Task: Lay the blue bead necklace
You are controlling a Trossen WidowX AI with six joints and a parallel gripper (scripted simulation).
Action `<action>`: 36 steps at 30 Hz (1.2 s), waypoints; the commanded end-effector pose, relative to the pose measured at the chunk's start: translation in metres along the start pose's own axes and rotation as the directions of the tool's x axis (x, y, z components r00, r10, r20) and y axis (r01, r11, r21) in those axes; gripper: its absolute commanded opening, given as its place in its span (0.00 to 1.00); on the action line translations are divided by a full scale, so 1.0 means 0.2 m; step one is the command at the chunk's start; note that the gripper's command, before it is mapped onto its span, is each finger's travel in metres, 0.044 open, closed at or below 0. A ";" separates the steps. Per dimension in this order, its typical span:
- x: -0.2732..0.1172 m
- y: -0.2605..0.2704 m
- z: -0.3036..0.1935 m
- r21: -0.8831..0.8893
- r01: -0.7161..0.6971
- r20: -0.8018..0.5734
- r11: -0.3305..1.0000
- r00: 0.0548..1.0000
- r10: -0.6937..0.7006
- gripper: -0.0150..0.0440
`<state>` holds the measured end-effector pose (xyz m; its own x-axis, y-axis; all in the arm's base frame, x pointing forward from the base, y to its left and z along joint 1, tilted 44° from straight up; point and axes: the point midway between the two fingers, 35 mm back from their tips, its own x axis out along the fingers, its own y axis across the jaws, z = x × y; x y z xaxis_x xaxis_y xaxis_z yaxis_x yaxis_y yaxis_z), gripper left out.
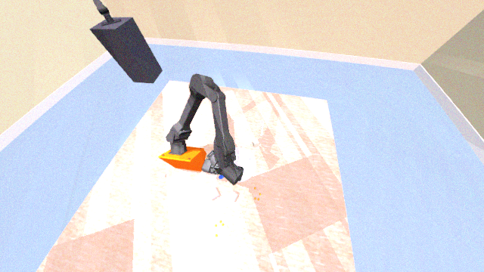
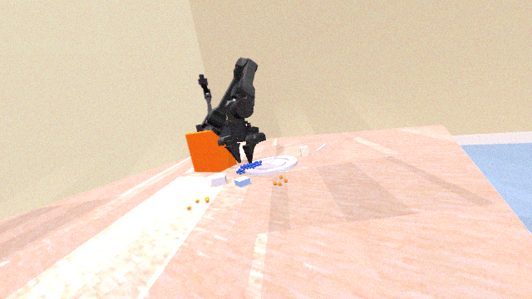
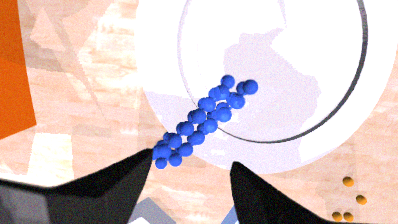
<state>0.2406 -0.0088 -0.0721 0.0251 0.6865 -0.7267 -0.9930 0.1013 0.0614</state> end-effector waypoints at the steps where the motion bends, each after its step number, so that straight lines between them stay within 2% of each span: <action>1: 0.04 0.02 0.00 0.010 -0.004 0.007 1.000 1.000 0.004 0.68; 13: 0.09 0.02 0.01 0.012 -0.006 0.009 1.000 1.000 0.006 0.68; 18: 0.08 0.01 0.00 0.004 -0.004 0.004 1.000 1.000 0.004 0.46; 36: 0.08 0.01 0.00 0.004 -0.004 0.004 1.000 1.000 0.004 0.25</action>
<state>0.2384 0.0029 -0.0830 0.0216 0.6901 -0.7234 -0.9925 0.1020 0.0677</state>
